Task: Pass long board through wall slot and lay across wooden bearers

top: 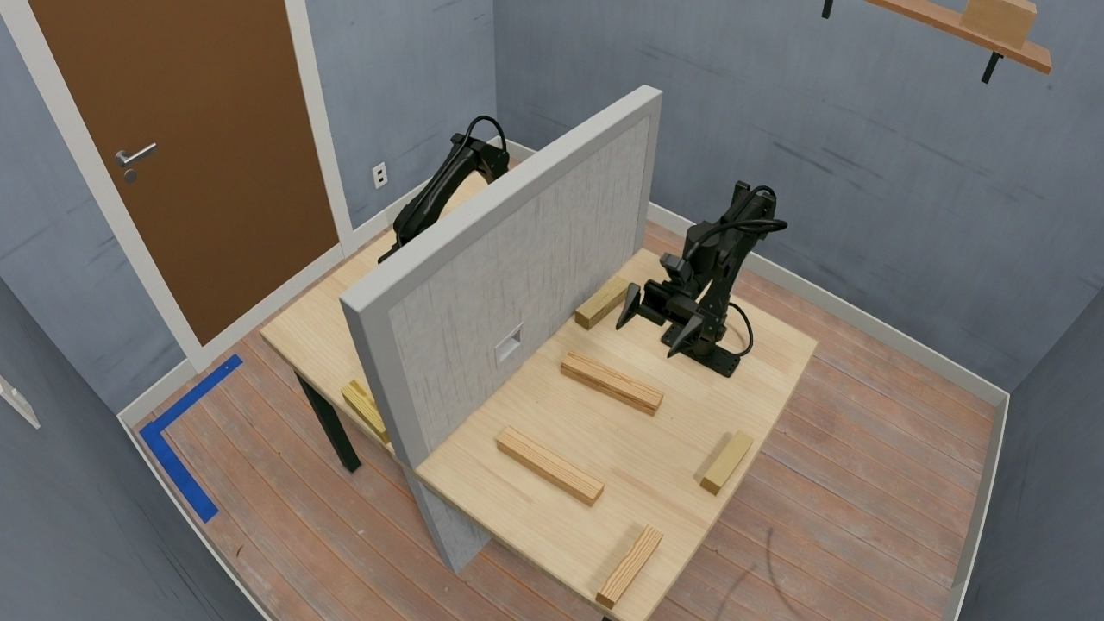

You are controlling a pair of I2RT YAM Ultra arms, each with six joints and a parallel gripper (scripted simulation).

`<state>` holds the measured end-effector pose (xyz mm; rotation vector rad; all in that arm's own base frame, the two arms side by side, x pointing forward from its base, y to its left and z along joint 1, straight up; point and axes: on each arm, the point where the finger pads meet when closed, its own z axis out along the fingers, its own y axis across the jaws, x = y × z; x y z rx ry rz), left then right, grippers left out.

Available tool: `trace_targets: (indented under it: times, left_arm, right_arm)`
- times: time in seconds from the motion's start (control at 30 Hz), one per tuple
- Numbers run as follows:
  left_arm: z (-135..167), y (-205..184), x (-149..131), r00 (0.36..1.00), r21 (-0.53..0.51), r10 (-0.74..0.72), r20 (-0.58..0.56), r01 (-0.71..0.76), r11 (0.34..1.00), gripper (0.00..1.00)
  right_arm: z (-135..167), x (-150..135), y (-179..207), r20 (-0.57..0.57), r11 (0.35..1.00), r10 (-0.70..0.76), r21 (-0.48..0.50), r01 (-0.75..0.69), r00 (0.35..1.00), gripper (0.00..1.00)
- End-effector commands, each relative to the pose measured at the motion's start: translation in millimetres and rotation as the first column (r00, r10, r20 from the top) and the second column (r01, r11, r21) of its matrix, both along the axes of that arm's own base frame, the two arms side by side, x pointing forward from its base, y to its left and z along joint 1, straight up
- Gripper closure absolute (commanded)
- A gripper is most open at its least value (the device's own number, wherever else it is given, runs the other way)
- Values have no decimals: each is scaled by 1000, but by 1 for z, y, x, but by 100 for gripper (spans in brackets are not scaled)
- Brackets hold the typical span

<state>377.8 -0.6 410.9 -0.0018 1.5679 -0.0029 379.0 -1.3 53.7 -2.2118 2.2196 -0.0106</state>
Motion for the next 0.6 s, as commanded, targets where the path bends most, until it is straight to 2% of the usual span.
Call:
trace_targets:
  times: [0.0, 0.07, 0.13, 0.17, 0.23, 0.33, 0.57]
  left_arm:
    - [30, 3, -14, 998, -11, 12, 66, -11, 1000, 0]
    - [30, 3, -14, 998, -11, 12, 66, -11, 1000, 0]
    - [30, 3, -14, 998, -11, 12, 66, -11, 1000, 0]
    - [30, 3, -14, 998, -11, 12, 66, -11, 1000, 0]
    - [30, 3, -14, 998, -11, 12, 66, -11, 1000, 0]
    - [30, 3, -14, 998, -11, 12, 66, -11, 1000, 0]
    - [30, 3, -14, 998, -11, 12, 66, -11, 1000, 0]
  right_arm:
    - [-5, -1, 6, 1, 1000, 2, 11, -2, 1000, 100]
    - [16, 8, 6, 45, 1000, 2, 11, -3, 999, 100]
    - [22, 12, 6, 65, 1000, 3, 11, -4, 998, 100]
    - [4, 2, 7, 43, 1000, 5, 11, -5, 999, 100]
    - [-11, 4, 4, 6, 1000, 2, 11, -2, 1000, 100]
    - [6, 7, 4, 46, 1000, 2, 11, -2, 999, 100]
    - [0, 11, 2, 73, 1000, 0, 10, -1, 997, 100]
